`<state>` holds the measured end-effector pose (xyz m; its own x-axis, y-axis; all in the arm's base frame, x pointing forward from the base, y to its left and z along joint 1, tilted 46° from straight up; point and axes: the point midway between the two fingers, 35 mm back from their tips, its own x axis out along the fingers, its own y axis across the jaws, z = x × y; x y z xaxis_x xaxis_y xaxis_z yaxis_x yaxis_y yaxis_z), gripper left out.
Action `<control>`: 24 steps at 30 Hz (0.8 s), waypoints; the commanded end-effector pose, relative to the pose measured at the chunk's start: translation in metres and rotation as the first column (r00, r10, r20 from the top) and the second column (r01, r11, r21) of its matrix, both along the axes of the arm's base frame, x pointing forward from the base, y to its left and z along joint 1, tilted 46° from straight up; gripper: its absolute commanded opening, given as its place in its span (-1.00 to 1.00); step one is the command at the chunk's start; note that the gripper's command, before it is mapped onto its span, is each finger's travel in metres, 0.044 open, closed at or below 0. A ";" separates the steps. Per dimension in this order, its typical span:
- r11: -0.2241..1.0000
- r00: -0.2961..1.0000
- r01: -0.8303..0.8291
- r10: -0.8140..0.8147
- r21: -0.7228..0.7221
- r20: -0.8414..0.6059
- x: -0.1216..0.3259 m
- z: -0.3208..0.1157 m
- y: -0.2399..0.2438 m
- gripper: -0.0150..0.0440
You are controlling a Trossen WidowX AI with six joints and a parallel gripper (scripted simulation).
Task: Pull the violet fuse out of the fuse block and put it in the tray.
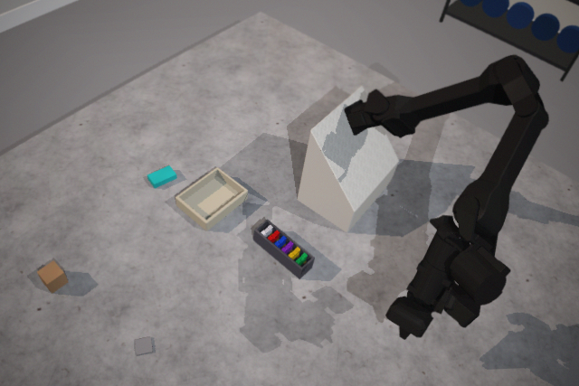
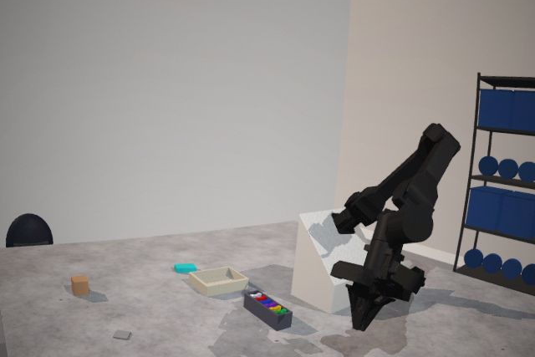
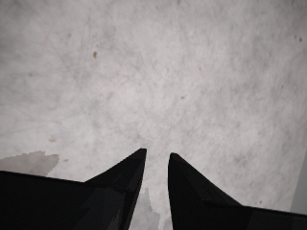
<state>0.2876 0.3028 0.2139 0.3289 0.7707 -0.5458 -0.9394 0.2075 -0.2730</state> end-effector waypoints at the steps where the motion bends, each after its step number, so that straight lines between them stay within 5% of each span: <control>1: 0.994 0.967 0.100 -0.109 -0.049 -0.231 0.014 -0.055 -0.026 -0.24; 8: 0.925 0.639 0.337 -0.363 -0.177 -0.678 0.020 -0.153 -0.093 -0.24; 16: 0.751 -0.077 0.516 -0.438 -0.412 -0.896 -0.013 -0.239 -0.171 -0.24; 24: 0.747 -0.095 0.518 -0.435 -0.417 -0.895 -0.016 -0.240 -0.171 -0.24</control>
